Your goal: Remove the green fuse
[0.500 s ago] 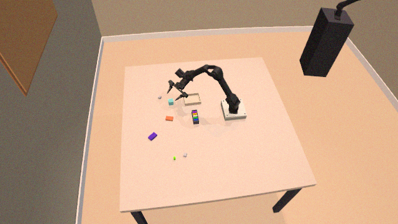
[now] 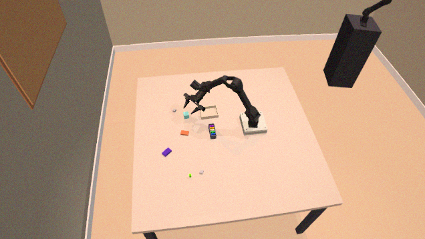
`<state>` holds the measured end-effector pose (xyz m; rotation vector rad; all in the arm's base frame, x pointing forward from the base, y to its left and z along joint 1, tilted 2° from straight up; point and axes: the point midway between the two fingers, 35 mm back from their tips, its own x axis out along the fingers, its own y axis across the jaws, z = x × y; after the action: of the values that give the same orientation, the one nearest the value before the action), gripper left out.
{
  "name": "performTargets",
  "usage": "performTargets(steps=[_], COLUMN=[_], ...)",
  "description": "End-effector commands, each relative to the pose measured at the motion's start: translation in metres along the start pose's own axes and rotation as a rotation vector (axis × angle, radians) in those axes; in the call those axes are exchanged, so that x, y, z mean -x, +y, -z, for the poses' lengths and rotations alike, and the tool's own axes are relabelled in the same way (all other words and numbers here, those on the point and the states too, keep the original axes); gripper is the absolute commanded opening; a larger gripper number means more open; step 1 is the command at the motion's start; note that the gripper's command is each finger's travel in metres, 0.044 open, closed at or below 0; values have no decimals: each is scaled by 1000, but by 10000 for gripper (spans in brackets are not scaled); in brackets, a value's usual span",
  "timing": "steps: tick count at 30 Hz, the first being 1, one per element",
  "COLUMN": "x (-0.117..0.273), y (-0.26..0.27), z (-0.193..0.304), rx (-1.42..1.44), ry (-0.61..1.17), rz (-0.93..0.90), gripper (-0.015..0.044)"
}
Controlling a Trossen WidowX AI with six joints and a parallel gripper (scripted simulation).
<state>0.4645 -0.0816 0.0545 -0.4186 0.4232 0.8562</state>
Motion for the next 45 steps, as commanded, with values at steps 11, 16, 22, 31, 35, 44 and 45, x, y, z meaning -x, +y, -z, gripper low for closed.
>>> performTargets(steps=[11, 16, 22, 31, 35, 44, 45], x=[-31, -8, 6, 6, 4, -1, -2], y=[170, 215, 232, 231, 232, 234, 234], z=[-52, -56, -57, -56, -54, -47, -46], rx=[-647, -741, -765, -765, -765, -765, -765], ry=[712, 926, 1008, 1008, 1008, 1008, 1008], rz=[-44, 97, 185, 185, 185, 185, 185], gripper=[66, 66, 66, 66, 66, 66, 66])
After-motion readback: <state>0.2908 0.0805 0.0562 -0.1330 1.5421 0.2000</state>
